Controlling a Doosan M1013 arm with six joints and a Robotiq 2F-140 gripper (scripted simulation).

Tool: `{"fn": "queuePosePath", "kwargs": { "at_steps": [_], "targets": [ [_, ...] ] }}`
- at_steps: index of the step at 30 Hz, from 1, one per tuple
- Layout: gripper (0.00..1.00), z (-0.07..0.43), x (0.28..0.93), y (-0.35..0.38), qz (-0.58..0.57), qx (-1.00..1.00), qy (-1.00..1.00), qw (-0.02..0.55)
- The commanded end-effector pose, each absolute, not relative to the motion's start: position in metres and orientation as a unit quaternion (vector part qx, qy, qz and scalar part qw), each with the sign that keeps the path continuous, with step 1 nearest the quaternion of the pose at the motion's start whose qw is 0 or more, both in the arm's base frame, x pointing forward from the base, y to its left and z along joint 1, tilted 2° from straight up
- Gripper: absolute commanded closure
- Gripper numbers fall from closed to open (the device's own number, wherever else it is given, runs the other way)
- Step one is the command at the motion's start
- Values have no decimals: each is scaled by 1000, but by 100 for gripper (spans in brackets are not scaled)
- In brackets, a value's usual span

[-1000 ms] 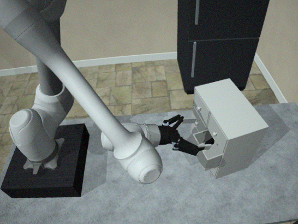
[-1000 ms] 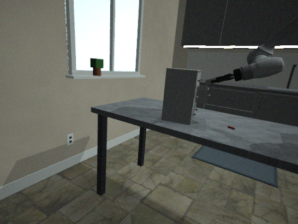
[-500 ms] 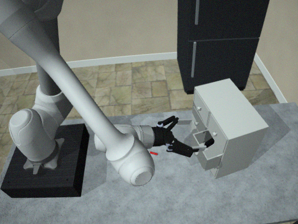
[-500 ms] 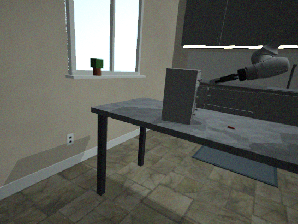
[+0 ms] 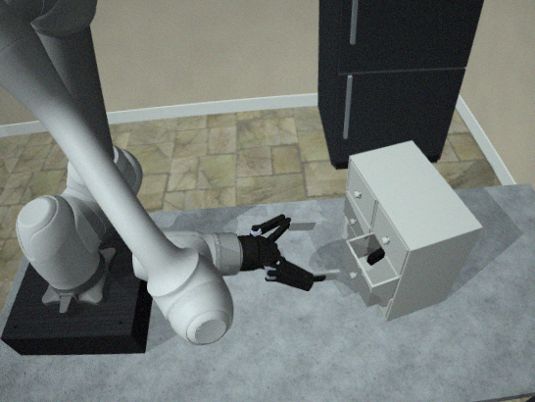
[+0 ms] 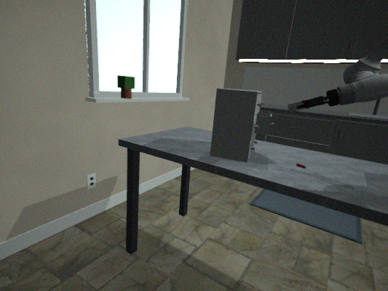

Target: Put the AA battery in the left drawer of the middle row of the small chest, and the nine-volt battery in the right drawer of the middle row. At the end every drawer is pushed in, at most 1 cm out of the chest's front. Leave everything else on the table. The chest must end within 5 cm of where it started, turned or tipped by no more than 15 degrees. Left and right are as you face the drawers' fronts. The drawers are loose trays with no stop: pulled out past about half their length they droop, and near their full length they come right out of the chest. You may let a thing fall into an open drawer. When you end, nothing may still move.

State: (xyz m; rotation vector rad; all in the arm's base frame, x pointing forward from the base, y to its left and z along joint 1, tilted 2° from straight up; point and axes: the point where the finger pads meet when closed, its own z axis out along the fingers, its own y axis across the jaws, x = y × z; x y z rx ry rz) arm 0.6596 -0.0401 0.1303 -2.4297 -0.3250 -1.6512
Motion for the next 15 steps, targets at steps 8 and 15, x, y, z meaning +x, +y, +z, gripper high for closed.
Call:
{"fn": "queuePosePath", "kwargs": {
  "at_steps": [8,15],
  "targets": [
    [0,135,610,-55,-556,-818,-110,93],
    [0,136,595,-60,-556,-818,-110,93]
  ]
}}
